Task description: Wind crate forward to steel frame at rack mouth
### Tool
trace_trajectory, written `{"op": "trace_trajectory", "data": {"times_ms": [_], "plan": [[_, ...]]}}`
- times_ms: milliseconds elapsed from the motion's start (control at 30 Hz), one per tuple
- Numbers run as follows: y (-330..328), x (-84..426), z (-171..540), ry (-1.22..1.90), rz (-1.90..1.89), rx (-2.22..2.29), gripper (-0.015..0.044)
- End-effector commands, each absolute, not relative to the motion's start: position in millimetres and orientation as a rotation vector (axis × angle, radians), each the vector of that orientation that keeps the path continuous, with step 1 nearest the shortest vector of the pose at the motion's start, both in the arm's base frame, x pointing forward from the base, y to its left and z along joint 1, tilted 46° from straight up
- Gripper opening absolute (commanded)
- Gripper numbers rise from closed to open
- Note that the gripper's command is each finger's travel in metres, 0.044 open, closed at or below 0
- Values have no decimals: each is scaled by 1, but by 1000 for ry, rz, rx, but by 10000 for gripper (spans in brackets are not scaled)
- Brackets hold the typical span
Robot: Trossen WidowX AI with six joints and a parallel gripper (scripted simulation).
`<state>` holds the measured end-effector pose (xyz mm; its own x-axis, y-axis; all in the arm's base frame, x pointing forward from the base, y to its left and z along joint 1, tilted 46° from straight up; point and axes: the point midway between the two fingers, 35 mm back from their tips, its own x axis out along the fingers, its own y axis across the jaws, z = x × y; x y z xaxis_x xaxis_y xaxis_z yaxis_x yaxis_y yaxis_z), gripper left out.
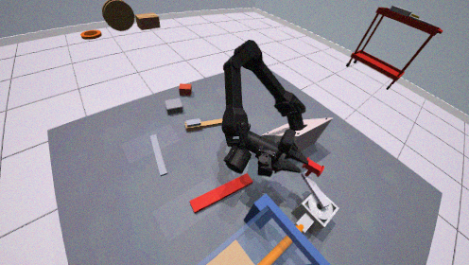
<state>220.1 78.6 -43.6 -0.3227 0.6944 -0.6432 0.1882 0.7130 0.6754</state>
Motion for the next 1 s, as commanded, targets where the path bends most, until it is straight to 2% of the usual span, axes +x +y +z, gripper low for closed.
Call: {"op": "trace_trajectory", "data": {"times_ms": [0, 833, 967], "plan": [[115, 224, -10, 1867, 619, 692, 240], [114, 224, -11, 1865, 620, 685, 240], [126, 220, -23, 1989, 591, 462, 345]]}}
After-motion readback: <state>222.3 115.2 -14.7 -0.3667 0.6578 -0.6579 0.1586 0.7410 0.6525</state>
